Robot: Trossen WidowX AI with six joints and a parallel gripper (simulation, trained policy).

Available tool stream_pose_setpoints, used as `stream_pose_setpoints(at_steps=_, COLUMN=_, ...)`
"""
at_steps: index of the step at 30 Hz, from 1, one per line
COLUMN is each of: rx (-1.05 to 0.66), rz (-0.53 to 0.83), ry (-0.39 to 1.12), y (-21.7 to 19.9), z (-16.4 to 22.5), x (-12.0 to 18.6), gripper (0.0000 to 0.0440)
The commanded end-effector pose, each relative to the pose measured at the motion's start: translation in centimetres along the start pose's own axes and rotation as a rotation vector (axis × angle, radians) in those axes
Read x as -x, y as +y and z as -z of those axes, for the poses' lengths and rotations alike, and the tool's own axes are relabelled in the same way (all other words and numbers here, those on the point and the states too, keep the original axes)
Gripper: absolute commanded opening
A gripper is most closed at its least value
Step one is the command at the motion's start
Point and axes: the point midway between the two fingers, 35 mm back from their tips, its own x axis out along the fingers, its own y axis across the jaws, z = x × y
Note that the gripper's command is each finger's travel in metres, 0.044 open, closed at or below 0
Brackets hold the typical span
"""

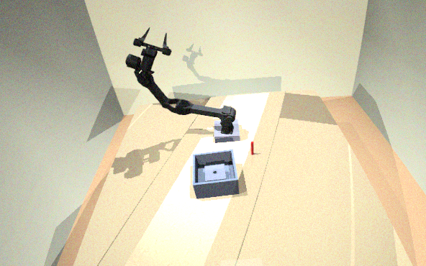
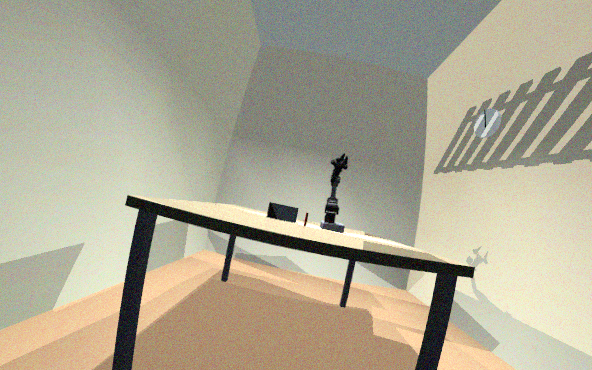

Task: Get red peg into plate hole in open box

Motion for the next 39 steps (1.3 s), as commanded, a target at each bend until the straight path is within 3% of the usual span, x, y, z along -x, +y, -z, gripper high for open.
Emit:
stream_pose_setpoints(at_steps=1, rx=-0.002, rz=0.009, ry=-0.015, y=-0.3, z=-0.2, x=-0.5, gripper=0.0418)
stream_pose_setpoints(at_steps=3, rx=-0.010, rz=0.043, ry=-0.050, y=-1.4, z=-0.8, x=-1.9, gripper=0.0440)
stream_pose_setpoints(at_steps=13, rx=0.009, rz=0.319, ry=-0.259, y=-10.6, z=-5.6, x=-9.7, gripper=0.0440)
stream_pose_setpoints(at_steps=21, rx=0.047, rz=0.523, ry=-0.447, y=-18.4, z=-10.6, x=-13.4, gripper=0.0440)
stream_pose_setpoints(at_steps=30, rx=0.085, rz=0.739, ry=-0.672, y=-26.5, z=-17.1, x=-14.0, gripper=0.0440)
stream_pose_setpoints(at_steps=39, rx=0.100, rz=0.962, ry=-0.892, y=-33.4, z=-23.5, x=-11.1, gripper=0.0440)
